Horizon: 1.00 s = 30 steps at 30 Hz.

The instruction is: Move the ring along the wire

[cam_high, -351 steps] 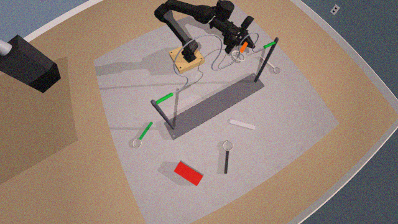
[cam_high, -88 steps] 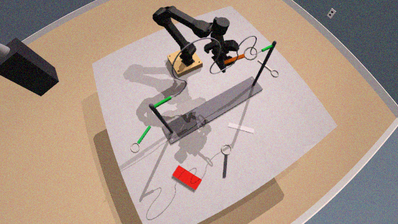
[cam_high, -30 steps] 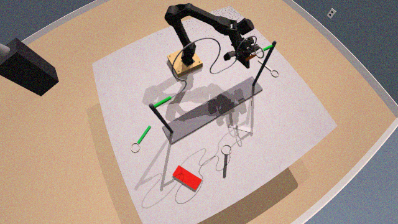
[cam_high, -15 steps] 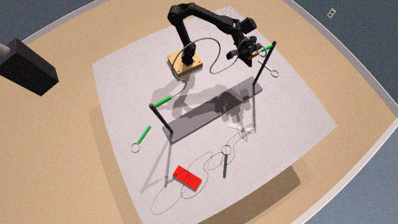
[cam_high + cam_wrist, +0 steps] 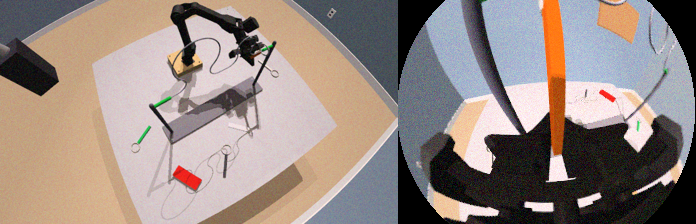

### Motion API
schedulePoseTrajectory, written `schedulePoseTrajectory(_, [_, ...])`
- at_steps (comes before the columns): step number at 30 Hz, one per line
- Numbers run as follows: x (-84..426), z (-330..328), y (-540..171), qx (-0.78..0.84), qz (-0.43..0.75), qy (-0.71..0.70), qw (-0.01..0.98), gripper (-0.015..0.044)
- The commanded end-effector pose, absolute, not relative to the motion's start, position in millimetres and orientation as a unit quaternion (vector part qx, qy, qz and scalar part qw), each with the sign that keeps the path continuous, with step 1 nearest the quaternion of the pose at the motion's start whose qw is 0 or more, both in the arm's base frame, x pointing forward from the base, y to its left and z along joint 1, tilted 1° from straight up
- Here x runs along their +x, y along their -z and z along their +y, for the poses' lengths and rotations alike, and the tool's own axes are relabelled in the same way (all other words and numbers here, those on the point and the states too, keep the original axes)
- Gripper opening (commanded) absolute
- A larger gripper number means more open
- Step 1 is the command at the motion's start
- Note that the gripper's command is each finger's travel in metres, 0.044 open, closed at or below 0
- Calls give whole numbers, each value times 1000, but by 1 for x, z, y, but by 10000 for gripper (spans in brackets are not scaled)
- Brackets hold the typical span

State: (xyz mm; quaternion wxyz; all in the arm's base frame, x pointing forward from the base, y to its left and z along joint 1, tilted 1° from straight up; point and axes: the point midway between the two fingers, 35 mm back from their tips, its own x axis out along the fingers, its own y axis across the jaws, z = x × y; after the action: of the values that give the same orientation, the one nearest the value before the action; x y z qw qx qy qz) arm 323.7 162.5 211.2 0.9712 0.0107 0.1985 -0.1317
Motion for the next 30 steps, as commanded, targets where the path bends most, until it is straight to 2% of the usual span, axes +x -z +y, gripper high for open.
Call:
schedulePoseTrajectory(1, [324, 166, -210, 11, 198, 133, 971, -150])
schedulePoseTrajectory(30, [325, 166, -193, 11, 198, 133, 971, -150])
